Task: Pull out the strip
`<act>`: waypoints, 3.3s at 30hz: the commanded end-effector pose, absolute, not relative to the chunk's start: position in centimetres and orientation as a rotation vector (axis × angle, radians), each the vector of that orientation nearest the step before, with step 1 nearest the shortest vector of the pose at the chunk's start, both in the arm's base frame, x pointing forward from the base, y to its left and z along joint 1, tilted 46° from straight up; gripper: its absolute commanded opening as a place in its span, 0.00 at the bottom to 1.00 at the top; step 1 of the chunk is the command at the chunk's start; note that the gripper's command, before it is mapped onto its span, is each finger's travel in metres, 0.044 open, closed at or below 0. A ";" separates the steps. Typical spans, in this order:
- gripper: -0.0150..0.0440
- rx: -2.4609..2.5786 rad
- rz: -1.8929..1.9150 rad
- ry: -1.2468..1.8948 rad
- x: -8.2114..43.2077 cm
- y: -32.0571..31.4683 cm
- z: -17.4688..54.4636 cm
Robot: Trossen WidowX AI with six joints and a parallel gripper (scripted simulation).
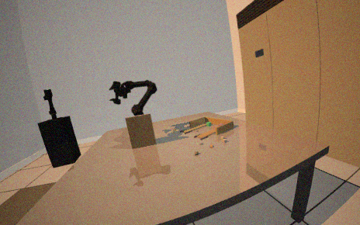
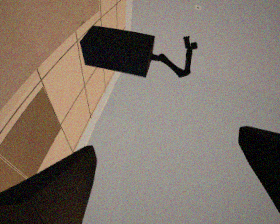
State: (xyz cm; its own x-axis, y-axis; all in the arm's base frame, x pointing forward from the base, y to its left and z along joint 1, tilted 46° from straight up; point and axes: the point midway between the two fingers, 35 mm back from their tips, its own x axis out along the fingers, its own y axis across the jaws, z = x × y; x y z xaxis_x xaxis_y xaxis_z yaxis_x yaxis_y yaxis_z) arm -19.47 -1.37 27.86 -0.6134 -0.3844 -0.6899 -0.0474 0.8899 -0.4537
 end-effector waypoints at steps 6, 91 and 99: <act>0.93 -0.147 -0.396 2.320 -21.1 4.2 26.9; 0.53 0.713 0.124 0.700 33.6 -13.4 1.1; 0.25 0.602 0.269 0.932 37.0 -14.5 -3.4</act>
